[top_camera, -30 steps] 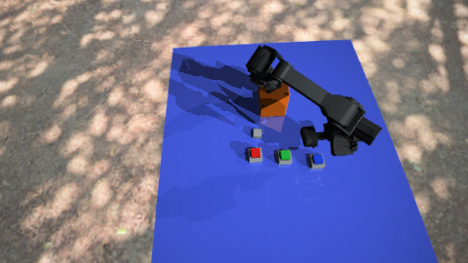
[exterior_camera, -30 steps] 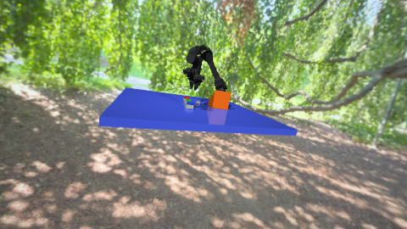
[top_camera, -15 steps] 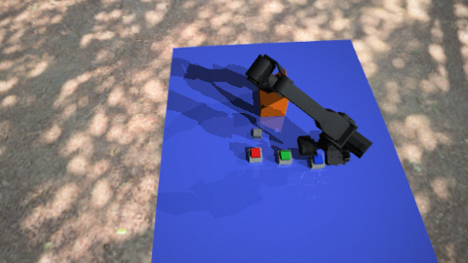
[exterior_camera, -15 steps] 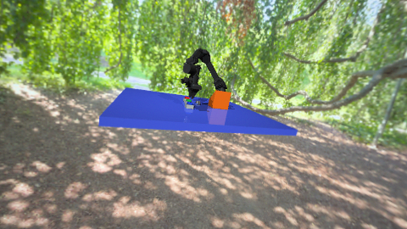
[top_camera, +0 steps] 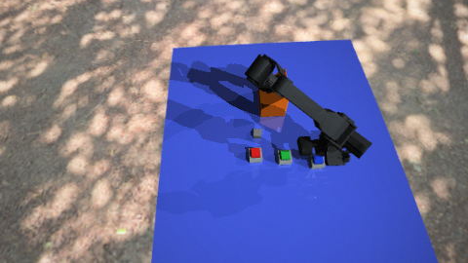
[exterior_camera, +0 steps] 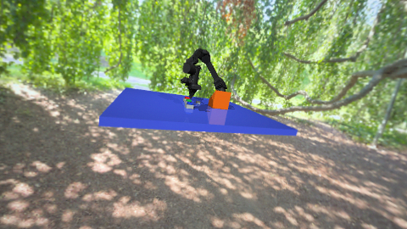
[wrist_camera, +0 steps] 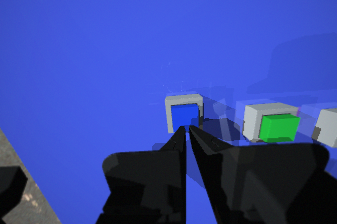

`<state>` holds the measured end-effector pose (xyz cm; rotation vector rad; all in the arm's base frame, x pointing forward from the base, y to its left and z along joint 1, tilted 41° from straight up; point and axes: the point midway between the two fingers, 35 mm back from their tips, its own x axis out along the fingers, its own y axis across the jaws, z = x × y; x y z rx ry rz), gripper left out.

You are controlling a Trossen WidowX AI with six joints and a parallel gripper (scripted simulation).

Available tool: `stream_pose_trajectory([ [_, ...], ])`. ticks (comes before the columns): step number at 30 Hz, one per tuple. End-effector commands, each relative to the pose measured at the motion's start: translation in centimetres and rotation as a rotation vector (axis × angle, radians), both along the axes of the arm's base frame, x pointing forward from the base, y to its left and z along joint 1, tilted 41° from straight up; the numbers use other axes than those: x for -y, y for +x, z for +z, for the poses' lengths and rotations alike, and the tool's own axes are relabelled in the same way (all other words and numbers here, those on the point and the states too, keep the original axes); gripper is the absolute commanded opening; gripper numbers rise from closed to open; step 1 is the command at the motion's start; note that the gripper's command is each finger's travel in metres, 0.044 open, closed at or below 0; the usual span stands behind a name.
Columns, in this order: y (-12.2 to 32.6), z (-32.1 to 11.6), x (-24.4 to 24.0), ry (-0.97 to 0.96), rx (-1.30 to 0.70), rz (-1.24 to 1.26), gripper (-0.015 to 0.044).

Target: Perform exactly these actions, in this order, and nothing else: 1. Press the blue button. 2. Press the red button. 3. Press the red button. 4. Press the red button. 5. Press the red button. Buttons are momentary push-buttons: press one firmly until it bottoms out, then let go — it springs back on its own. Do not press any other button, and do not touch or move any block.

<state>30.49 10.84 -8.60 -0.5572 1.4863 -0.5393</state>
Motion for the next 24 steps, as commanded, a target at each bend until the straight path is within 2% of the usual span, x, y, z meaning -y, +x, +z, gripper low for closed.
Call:
stream_pose_trajectory([
  [1, -0.1, -0.2, 0.4, -0.007, -0.007, 0.005, 0.0020],
  [24, -0.1, -2.6, 2.4, -0.008, -0.006, 0.005, 0.0020],
])
